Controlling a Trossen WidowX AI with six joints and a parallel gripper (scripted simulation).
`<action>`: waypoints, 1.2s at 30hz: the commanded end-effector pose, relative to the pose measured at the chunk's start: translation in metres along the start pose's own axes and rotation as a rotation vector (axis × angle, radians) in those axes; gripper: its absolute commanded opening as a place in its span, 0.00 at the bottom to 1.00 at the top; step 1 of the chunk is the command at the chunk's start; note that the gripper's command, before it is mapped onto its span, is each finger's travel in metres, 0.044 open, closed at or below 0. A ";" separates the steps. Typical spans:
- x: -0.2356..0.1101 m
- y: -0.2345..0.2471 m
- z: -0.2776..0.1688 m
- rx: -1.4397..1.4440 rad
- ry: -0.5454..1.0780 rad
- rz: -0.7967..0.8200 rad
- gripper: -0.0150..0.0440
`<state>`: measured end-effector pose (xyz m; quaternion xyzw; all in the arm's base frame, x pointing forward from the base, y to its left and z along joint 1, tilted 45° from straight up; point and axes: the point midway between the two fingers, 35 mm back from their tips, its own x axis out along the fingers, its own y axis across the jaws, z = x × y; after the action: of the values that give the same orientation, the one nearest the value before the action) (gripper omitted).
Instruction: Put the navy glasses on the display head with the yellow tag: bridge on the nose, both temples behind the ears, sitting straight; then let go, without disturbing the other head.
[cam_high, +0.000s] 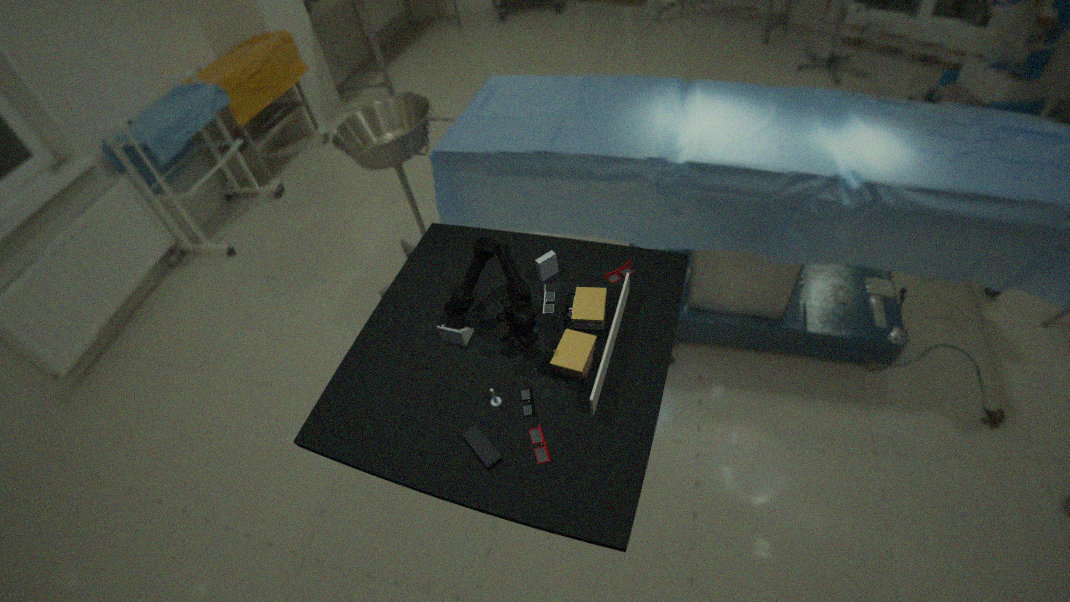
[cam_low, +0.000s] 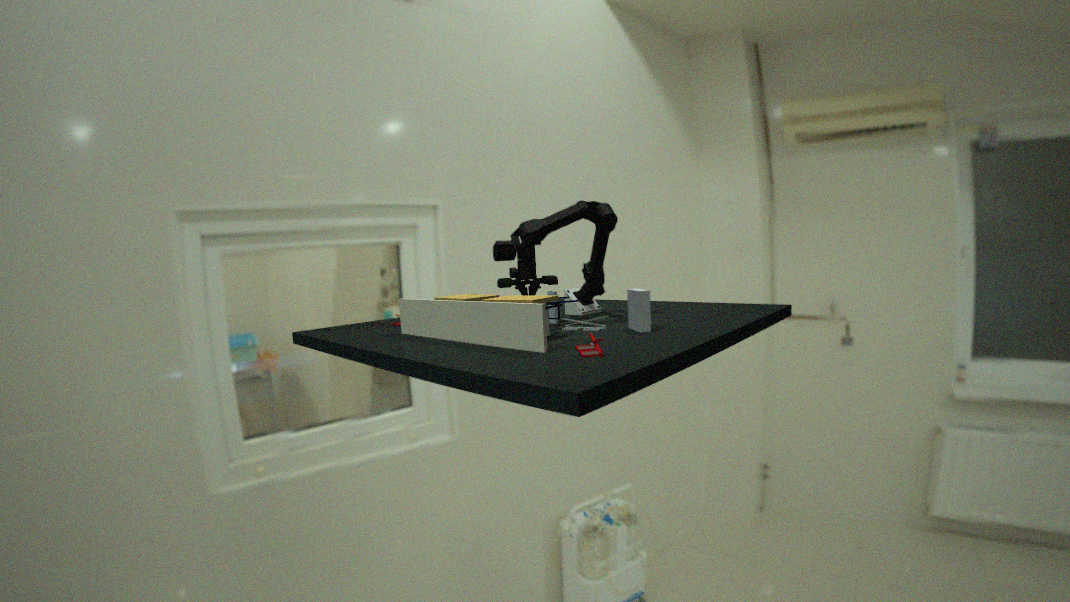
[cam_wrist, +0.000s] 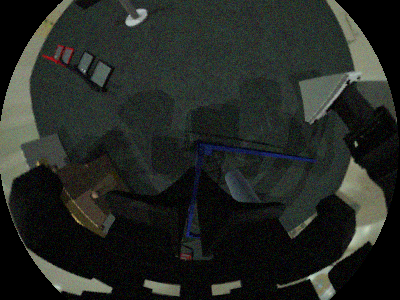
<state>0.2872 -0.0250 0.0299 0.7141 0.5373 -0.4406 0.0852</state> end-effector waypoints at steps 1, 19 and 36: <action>0.003 0.000 0.000 0.007 0.005 0.000 0.25; 0.017 -0.002 0.000 0.007 0.007 -0.001 0.25; 0.029 -0.004 0.000 0.007 0.009 -0.003 0.25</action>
<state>0.2850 -0.0064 0.0128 0.7171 0.5366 -0.4374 0.0803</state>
